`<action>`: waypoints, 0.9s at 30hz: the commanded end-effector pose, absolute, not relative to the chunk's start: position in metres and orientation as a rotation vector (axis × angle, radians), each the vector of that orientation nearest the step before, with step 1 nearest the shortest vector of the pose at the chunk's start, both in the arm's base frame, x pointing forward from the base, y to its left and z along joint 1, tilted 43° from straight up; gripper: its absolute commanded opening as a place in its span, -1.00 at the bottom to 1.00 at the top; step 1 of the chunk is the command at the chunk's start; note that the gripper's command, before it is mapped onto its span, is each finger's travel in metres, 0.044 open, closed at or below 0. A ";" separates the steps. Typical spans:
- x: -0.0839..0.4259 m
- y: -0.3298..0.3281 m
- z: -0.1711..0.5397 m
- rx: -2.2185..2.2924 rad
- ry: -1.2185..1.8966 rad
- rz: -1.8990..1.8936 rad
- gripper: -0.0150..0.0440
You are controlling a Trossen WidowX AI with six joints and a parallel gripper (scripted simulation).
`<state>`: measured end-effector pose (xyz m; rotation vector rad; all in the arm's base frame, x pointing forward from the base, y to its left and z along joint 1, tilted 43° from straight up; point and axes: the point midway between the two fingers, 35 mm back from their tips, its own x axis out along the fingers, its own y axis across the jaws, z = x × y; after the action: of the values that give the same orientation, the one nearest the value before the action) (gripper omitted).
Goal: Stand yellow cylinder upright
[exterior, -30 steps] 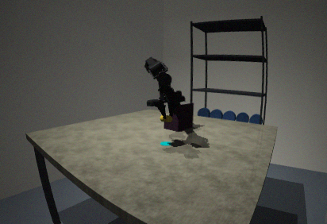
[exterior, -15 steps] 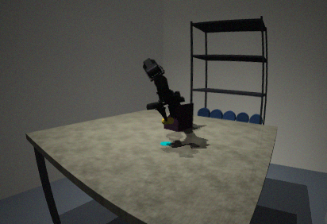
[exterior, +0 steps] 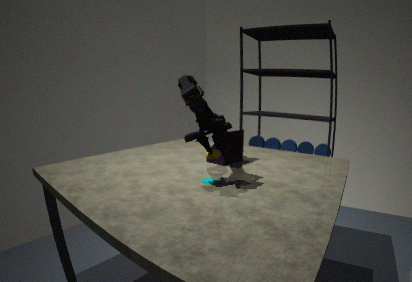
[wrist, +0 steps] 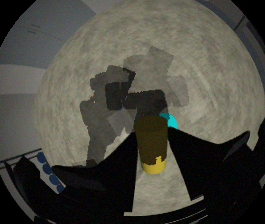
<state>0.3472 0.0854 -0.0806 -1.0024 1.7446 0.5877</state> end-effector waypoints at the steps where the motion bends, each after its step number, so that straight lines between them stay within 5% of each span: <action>1: 0.347 0.085 -0.081 -0.975 1.723 0.613 -0.14; 27: 0.347 0.082 -0.089 -0.838 1.589 0.720 -0.14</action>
<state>0.3474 0.0821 -0.0896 -0.8549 1.6121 0.7016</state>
